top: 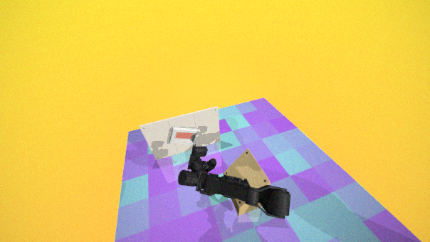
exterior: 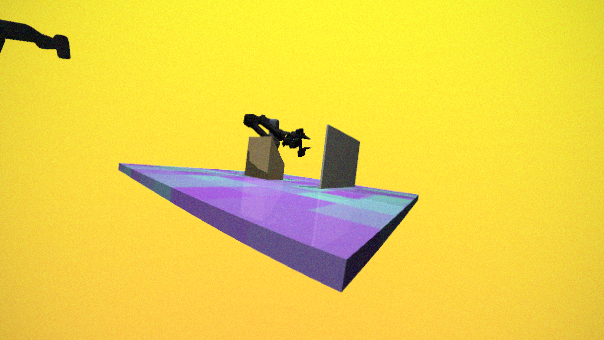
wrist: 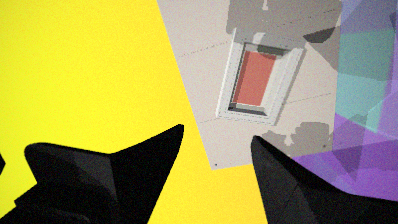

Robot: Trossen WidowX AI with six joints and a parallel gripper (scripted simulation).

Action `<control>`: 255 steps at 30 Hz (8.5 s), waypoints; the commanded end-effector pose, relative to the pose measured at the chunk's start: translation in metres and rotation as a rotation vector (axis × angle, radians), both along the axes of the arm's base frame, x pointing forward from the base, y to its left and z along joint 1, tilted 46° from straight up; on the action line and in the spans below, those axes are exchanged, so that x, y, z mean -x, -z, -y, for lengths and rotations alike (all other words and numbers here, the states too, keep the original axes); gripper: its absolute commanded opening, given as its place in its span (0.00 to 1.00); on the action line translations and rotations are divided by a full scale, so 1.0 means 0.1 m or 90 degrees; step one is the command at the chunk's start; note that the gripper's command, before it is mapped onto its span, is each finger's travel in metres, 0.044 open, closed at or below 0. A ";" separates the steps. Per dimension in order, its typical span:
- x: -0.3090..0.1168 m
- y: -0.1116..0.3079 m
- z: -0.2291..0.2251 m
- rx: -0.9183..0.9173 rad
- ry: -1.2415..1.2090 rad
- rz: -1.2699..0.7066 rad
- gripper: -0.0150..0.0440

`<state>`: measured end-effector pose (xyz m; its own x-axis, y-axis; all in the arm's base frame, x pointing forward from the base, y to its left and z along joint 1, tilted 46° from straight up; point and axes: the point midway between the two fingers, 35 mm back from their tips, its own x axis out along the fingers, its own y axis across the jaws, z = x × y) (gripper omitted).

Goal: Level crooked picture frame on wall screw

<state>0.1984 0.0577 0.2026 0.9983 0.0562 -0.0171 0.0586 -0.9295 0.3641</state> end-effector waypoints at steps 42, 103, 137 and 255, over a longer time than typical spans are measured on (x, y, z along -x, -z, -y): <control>-0.01 0.01 0.08 -0.027 0.029 0.009 0.69; -0.33 0.00 -0.13 -0.024 0.027 0.009 0.69; -1.57 0.21 -0.30 -0.026 0.029 0.013 0.69; -1.98 0.17 -0.19 -0.026 0.028 0.014 0.25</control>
